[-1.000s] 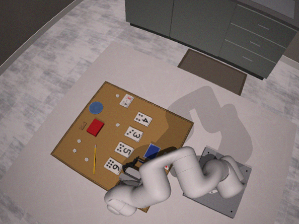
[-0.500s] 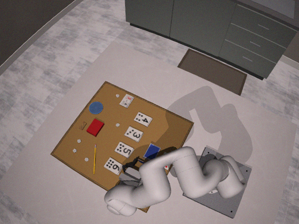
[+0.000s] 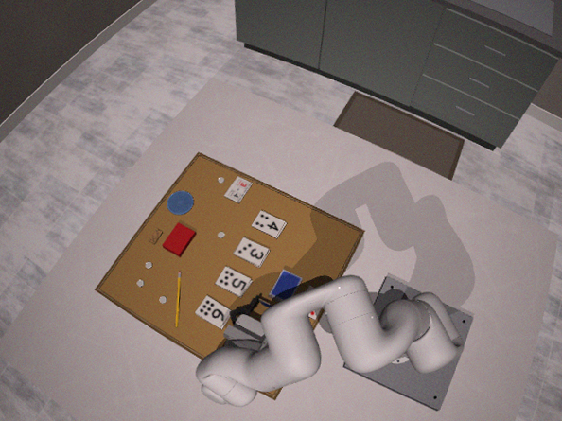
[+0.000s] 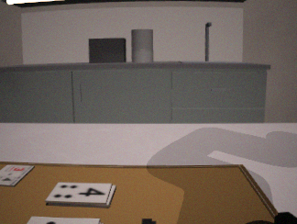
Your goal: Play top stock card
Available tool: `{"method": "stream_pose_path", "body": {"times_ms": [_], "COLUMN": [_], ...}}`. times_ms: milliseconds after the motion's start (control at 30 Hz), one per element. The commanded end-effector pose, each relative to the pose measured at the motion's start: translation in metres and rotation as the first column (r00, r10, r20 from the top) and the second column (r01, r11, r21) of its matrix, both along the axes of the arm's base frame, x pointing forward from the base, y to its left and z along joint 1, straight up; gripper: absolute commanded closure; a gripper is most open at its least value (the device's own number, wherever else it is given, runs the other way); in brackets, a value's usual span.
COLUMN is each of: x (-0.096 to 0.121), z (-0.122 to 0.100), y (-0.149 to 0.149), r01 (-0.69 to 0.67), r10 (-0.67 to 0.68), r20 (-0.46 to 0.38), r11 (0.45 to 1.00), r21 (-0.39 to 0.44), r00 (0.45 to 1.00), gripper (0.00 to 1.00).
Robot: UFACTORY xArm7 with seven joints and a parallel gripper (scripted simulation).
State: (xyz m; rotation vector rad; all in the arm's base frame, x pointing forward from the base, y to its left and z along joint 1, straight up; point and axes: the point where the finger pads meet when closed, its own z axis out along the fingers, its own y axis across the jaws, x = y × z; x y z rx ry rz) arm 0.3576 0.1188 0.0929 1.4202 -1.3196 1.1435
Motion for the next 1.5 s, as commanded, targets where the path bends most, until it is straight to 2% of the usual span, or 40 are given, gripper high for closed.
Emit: {"method": "stream_pose_path", "body": {"times_ms": [0, 833, 1467], "x": [0.001, 0.001, 0.001], "z": [0.0, -0.023, -0.025], "y": [0.0, -0.003, -0.004], "r01": [0.0, 0.0, 0.0], "r10": [0.0, 0.0, 0.0], "r20": [0.003, 0.003, 0.003], "r11": [1.0, 1.0, 1.0], "r21": [0.002, 0.002, 0.002], "r00": [1.0, 1.0, 1.0], "gripper": [0.26, 0.26, 0.26]}}
